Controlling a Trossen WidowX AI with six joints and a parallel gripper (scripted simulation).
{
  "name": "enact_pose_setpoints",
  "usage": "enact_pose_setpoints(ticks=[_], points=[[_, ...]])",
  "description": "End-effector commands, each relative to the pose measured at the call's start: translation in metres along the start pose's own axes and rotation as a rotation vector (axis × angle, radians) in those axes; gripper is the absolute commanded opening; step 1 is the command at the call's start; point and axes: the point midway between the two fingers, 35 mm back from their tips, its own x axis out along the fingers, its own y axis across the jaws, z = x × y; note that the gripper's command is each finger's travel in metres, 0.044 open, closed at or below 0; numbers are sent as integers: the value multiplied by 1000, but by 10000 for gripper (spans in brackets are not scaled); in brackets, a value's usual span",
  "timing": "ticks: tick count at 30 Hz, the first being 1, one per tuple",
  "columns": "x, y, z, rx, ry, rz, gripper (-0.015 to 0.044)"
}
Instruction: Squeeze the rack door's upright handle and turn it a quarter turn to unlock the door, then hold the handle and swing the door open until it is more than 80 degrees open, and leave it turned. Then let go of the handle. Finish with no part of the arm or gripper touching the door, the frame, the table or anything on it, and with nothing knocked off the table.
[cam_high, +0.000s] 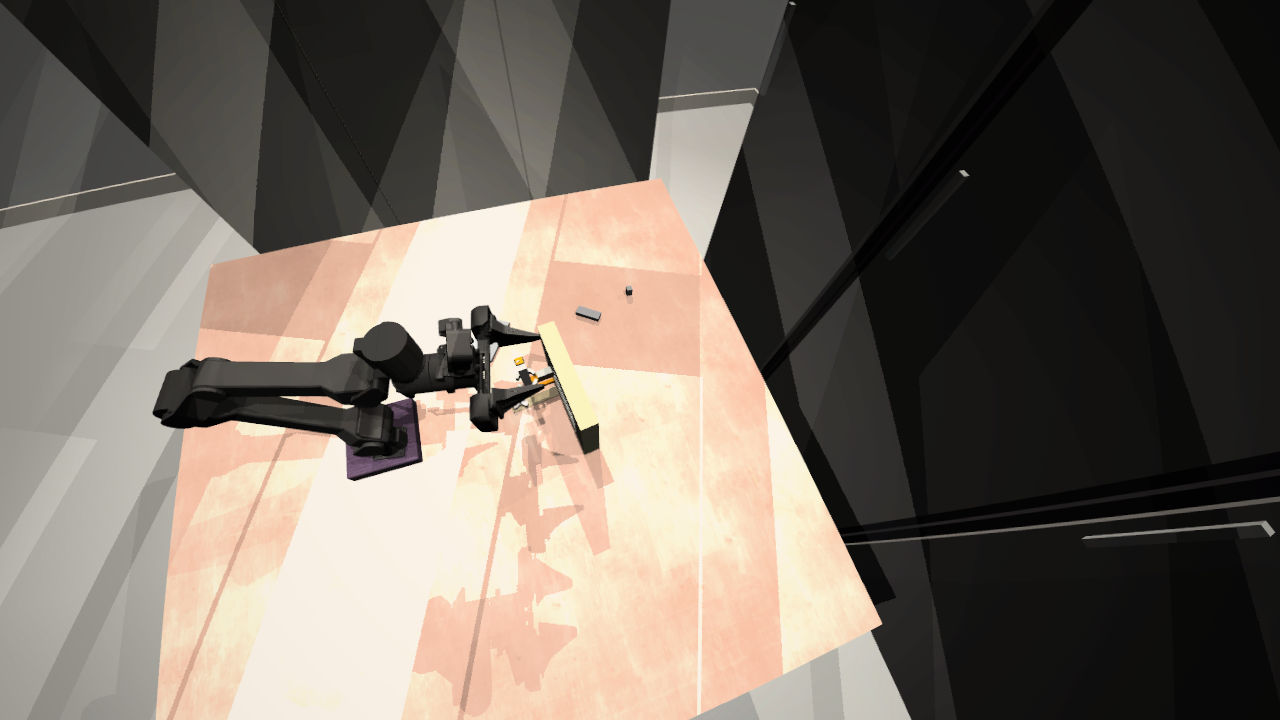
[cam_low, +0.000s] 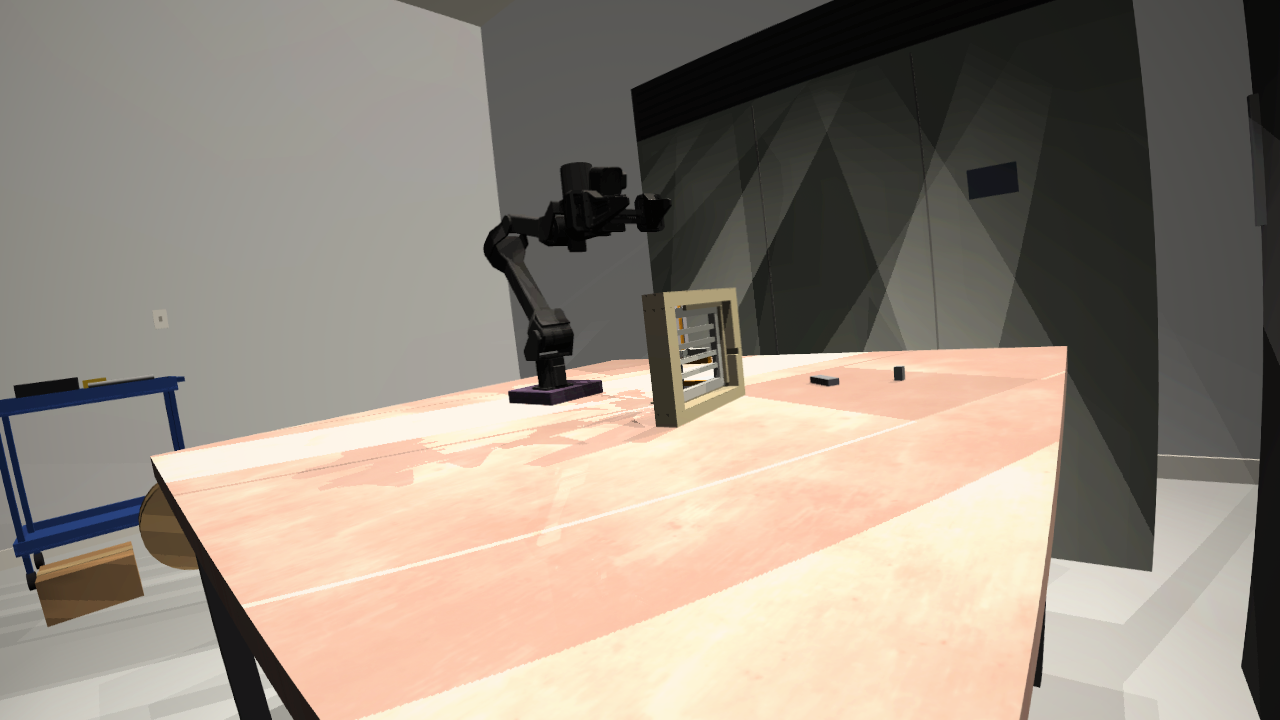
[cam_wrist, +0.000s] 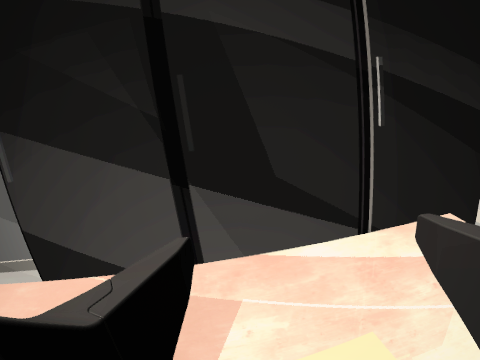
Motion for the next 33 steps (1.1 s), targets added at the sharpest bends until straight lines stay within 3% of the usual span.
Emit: enact_pose_setpoints(ticks=[1, 4, 18, 33], points=[[0, 0, 0, 0, 4, 1, 374], [6, 3, -5, 0, 60, 10, 300], [29, 24, -36, -15, 399, 65, 300], [31, 47, -68, -54, 762, 121, 300]])
